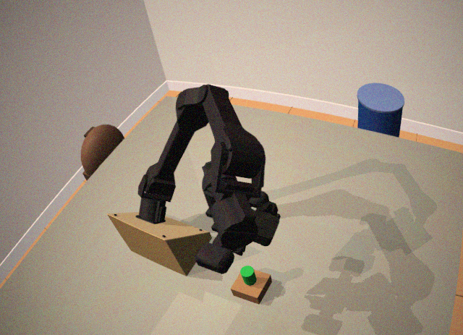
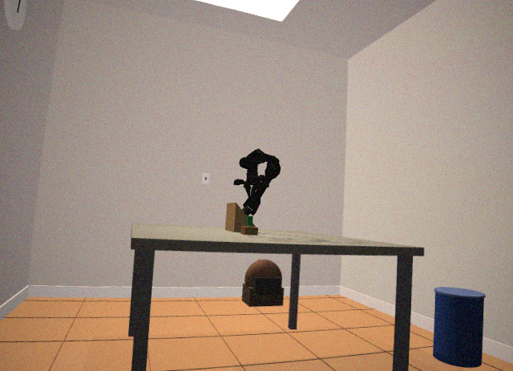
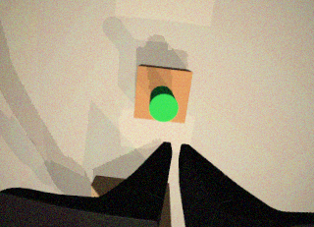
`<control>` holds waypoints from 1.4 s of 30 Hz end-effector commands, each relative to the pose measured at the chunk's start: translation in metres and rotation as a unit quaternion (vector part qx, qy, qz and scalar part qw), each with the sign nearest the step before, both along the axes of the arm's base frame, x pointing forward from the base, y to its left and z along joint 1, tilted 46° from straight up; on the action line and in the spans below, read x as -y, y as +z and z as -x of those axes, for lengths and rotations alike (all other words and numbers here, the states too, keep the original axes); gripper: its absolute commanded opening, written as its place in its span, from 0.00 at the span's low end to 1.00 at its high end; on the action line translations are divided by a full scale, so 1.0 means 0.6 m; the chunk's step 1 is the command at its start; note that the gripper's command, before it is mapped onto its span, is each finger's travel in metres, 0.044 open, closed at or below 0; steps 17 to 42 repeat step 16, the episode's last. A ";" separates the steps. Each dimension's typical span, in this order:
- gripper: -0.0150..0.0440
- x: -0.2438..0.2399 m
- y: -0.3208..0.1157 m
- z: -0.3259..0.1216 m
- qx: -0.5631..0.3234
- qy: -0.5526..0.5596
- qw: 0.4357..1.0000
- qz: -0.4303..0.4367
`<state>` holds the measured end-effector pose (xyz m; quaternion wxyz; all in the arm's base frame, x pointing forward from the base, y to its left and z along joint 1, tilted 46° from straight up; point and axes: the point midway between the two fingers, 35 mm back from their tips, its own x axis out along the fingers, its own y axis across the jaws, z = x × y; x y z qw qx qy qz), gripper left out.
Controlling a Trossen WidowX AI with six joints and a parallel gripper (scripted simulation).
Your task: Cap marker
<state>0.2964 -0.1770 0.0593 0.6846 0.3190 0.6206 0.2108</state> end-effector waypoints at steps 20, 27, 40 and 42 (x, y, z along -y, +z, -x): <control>1.00 -0.002 0.003 0.000 -0.002 0.009 1.000 -0.001; 1.00 -0.002 0.003 0.000 -0.002 0.009 1.000 -0.001; 1.00 -0.002 0.003 0.000 -0.002 0.009 1.000 -0.001; 1.00 -0.002 0.003 0.000 -0.002 0.009 1.000 -0.001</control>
